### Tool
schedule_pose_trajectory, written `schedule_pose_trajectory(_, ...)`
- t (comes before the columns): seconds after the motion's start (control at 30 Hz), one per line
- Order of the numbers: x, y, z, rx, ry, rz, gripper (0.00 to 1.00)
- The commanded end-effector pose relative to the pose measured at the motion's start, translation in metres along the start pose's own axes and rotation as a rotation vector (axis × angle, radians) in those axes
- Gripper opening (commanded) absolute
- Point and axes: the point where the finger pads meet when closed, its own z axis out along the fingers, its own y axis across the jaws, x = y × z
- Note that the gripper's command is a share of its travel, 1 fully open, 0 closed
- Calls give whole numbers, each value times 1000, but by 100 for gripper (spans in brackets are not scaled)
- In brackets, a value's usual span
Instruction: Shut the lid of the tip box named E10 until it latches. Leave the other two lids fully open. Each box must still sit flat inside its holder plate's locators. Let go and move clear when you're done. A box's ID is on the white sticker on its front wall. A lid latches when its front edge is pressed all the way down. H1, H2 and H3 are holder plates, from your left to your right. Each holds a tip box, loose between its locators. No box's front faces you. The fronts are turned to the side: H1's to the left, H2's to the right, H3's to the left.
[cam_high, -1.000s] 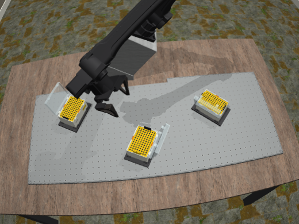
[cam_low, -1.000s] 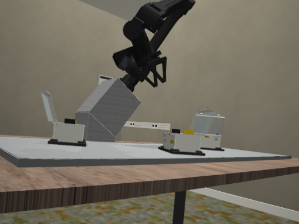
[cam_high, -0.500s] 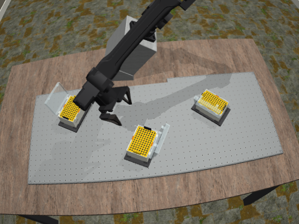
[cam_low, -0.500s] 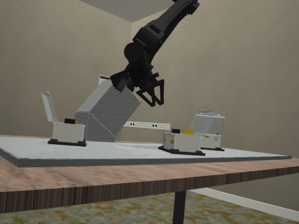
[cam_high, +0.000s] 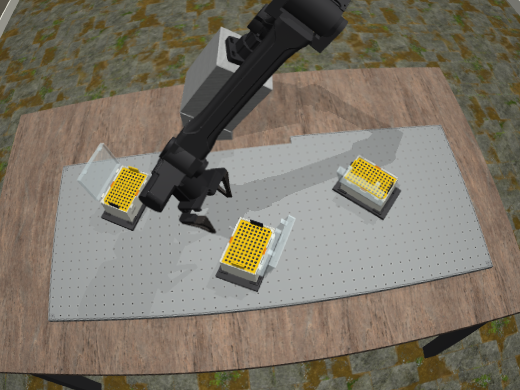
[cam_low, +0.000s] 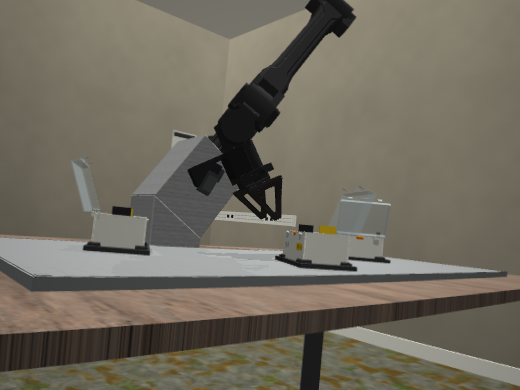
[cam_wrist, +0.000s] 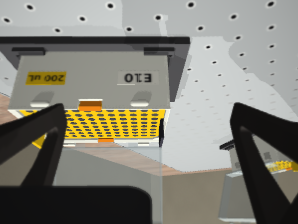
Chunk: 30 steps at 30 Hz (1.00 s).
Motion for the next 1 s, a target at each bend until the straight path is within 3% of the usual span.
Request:
schedule_pose_trajectory(0.0, -7, 2, 15, -8, -3, 24, 100)
schedule_pose_trajectory(0.13, -18, 1, 32, -8, -3, 24, 100)
schedule_pose_trajectory(0.23, -18, 1, 32, -8, -5, 24, 100)
schedule_pose_trajectory(0.27, -12, 11, 21, -39, 0, 11, 100)
schedule_pose_trajectory(0.33, -9, 19, 14, -58, 2, 0, 100)
schedule_pose_trajectory(0.5, -13, 13, 23, -32, -2, 4, 100)
schedule_pose_trajectory(0.97, -13, 13, 23, -32, -2, 4, 100)
